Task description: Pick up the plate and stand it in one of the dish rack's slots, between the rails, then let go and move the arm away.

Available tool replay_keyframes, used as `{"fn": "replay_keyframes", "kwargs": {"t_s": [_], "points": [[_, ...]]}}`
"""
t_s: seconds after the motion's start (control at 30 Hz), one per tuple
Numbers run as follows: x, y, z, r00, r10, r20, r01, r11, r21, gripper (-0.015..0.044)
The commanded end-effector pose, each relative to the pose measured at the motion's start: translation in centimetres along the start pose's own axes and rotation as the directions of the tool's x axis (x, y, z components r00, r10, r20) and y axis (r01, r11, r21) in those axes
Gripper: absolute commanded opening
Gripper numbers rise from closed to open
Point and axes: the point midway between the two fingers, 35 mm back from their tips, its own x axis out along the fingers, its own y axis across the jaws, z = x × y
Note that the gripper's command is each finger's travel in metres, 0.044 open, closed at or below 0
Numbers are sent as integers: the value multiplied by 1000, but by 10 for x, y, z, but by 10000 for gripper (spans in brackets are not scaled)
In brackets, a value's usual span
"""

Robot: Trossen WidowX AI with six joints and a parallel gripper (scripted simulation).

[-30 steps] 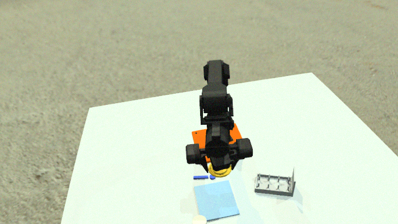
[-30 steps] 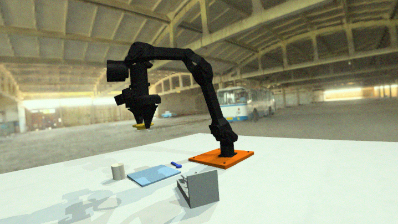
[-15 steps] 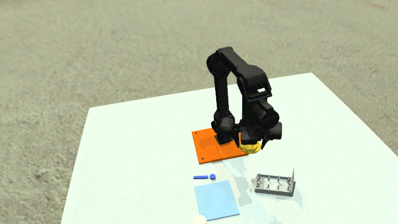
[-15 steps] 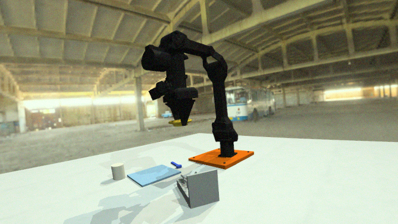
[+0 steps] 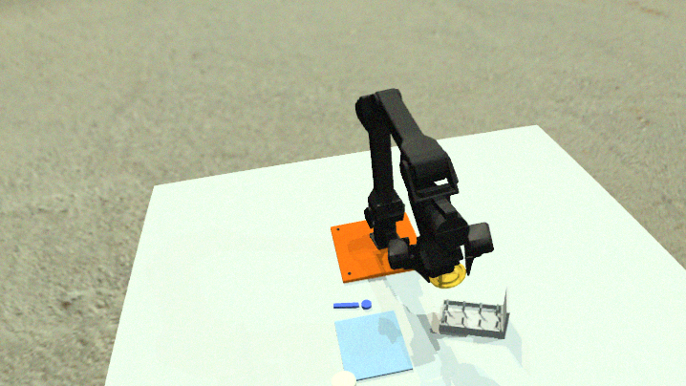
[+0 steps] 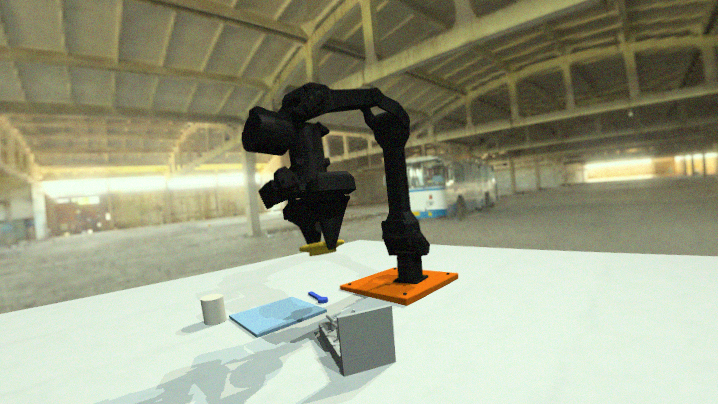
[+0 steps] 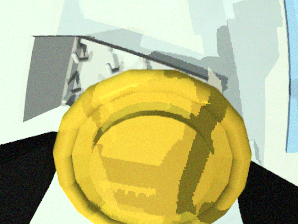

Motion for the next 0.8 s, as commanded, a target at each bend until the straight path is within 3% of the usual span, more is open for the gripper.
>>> {"fn": "replay_keyframes", "kwargs": {"t_s": [0.0,0.43,0.77], "points": [[14,4,7,997,82,4,-82,995,-56,0],[51,11,26,935,352,52,-325,905,-274,0],[71,7,35,848,519,103,-425,784,-452,0]]}}
